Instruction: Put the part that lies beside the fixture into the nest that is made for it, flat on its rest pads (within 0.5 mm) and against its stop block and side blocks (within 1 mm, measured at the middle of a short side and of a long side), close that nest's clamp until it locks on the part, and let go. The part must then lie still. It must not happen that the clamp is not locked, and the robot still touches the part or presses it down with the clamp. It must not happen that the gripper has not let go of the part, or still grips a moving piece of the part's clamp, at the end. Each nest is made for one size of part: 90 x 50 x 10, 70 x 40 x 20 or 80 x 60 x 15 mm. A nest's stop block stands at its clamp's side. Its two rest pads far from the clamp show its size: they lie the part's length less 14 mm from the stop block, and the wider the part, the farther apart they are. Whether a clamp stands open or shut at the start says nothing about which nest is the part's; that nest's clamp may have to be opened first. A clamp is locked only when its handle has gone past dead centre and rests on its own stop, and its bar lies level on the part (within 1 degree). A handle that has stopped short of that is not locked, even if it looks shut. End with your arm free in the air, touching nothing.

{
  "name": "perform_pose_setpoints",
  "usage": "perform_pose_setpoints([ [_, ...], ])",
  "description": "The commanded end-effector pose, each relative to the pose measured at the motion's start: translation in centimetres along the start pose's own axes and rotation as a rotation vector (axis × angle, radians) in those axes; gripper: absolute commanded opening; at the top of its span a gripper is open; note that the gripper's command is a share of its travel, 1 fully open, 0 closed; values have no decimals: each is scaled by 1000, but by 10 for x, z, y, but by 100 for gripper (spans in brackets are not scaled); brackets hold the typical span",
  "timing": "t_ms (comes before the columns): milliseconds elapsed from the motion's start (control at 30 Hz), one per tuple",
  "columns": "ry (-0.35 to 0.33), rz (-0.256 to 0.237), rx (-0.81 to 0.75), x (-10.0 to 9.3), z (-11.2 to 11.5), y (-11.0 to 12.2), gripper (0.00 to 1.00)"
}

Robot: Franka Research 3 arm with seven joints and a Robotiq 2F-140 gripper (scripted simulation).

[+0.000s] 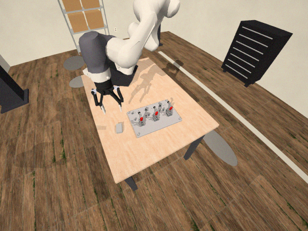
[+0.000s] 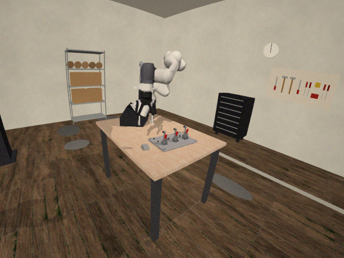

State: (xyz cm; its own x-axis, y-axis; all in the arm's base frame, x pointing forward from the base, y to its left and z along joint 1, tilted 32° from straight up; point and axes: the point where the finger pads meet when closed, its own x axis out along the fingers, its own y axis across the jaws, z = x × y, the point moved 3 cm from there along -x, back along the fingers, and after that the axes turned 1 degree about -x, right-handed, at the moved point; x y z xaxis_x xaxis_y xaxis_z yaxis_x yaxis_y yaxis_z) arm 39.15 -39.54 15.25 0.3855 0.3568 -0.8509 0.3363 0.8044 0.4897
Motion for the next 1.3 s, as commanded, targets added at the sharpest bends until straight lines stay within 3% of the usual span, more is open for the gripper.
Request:
perform_pose_setpoints([
  [0, 3, 2, 7, 1, -1, 0, 58],
  [600, 3, 2, 7, 17, -1, 0, 58],
  [1267, 3, 2, 7, 94, -1, 0, 58],
])
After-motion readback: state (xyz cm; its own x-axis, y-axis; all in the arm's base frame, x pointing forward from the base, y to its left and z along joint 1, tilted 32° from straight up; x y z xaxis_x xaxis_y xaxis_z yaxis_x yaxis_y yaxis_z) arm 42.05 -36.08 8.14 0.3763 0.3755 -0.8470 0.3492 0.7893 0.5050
